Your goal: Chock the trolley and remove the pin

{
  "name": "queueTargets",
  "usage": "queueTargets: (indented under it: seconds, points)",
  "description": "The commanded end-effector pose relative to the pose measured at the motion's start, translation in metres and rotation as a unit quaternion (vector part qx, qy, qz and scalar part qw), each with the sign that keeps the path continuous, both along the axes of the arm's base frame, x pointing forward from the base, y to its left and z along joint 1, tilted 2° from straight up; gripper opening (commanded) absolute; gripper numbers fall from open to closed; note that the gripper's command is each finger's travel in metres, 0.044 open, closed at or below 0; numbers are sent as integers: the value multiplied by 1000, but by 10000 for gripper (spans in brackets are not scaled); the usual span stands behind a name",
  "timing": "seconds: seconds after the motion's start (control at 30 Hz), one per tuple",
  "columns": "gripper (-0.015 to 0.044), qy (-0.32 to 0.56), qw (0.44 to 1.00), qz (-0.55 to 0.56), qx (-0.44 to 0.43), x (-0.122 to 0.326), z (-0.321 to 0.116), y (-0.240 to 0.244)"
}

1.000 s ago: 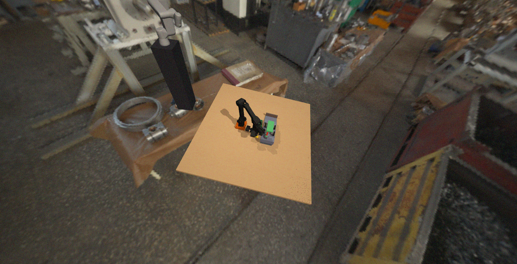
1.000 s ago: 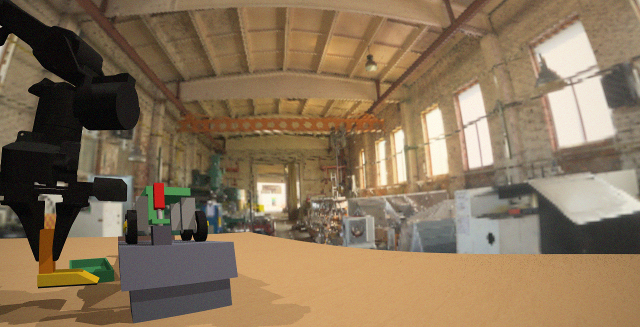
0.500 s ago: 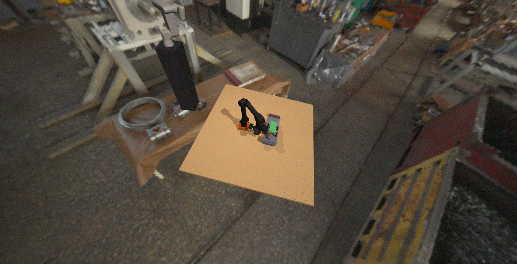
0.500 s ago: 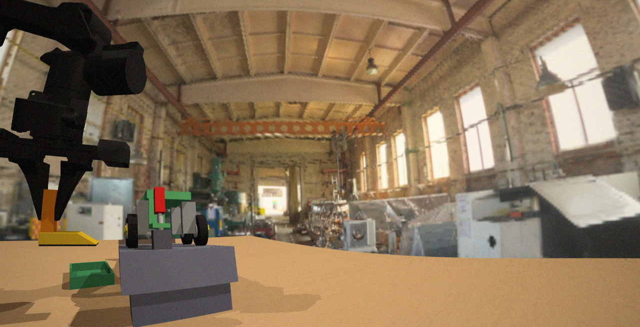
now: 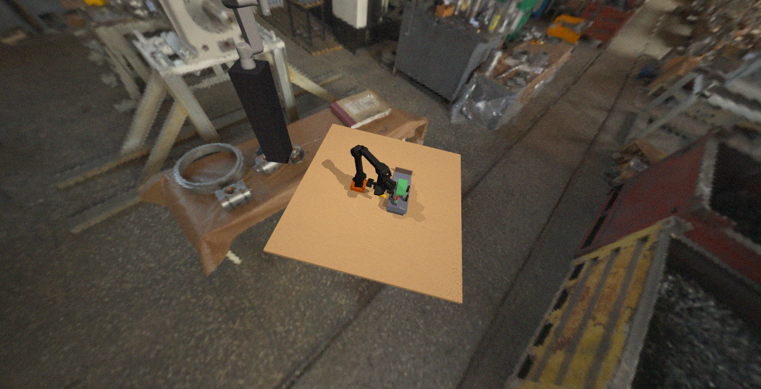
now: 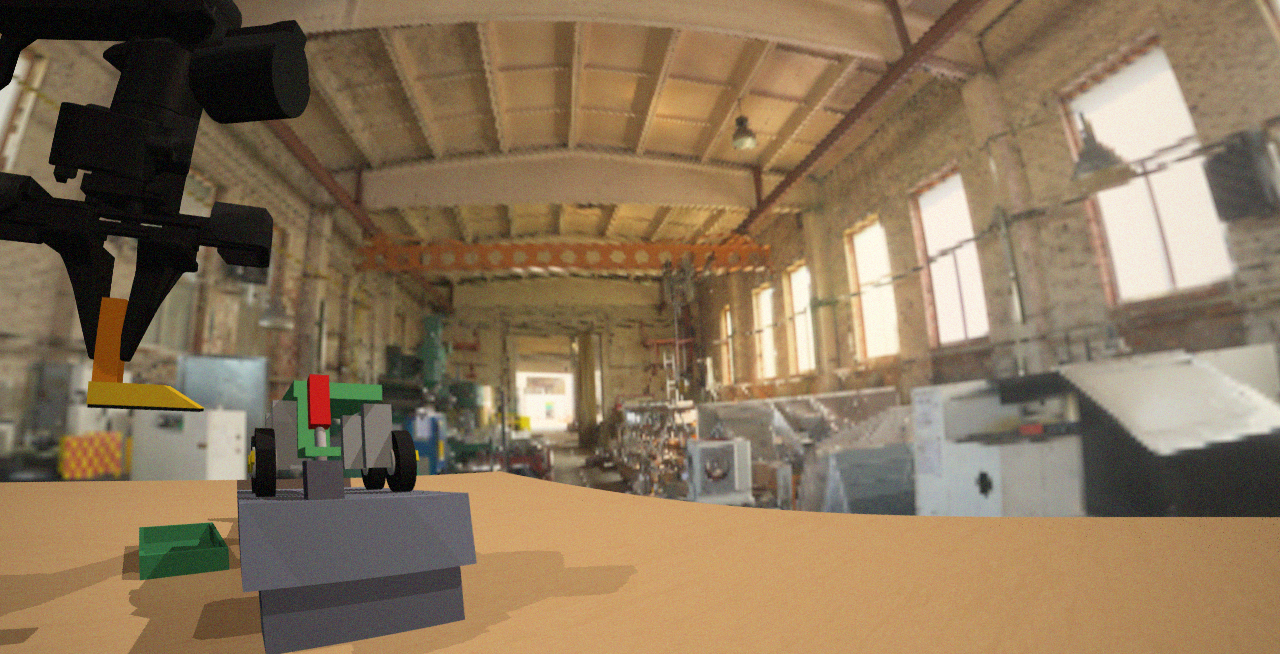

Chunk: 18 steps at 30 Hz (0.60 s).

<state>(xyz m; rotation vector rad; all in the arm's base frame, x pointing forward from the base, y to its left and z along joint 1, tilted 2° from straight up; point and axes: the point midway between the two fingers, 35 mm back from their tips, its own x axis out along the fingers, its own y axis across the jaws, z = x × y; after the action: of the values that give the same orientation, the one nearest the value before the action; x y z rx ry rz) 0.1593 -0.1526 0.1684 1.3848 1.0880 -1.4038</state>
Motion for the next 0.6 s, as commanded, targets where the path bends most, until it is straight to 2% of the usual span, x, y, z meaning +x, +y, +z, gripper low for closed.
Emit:
queueTargets:
  seconds: [0.0,0.2,0.57]
  points:
    - [0,2,1000,1,-2,0,5,-2]
    - [0,2,1000,23,-2,0,5,-2]
    - [0,2,978,208,2,0,5,-2]
